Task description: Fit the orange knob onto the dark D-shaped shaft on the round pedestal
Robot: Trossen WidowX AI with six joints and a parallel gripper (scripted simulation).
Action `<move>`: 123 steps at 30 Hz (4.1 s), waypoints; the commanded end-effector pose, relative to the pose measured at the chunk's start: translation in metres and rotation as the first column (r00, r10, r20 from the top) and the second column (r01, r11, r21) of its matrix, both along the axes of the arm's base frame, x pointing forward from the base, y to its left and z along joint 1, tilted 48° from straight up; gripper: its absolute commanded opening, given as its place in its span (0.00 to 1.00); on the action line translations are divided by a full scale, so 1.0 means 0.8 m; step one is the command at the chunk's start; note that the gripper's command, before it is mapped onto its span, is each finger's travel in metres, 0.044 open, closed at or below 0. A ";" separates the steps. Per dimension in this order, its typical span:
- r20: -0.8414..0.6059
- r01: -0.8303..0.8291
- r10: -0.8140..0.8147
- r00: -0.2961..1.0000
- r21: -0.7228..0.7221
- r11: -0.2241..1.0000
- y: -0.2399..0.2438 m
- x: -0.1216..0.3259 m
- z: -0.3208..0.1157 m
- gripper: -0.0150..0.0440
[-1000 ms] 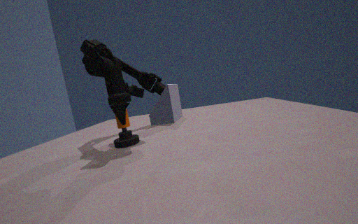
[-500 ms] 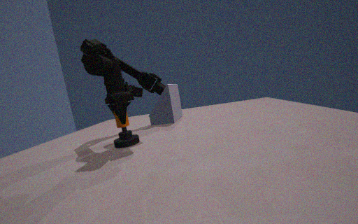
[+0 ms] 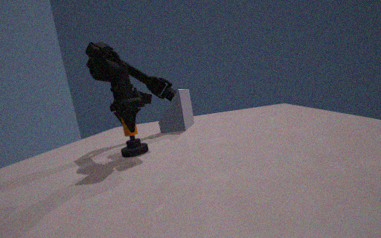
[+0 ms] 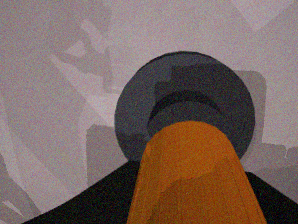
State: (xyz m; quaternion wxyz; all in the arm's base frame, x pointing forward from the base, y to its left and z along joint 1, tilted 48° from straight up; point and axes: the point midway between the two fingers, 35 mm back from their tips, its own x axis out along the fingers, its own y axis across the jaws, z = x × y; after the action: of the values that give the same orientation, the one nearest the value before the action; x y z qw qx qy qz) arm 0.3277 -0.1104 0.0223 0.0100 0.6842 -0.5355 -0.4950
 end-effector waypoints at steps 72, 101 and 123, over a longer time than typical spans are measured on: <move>-0.165 -0.152 0.154 0.974 0.026 0.988 -0.002 0.000 -0.002 0.25; -0.193 -0.176 0.179 0.965 0.033 0.984 -0.001 -0.001 -0.001 0.25; -0.189 -0.173 0.176 0.966 0.031 0.984 -0.015 -0.001 -0.016 0.25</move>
State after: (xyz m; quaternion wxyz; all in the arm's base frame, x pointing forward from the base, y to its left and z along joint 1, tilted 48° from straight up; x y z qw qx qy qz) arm 0.3264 -0.1204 0.0119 0.0962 0.6781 -0.4676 -0.5589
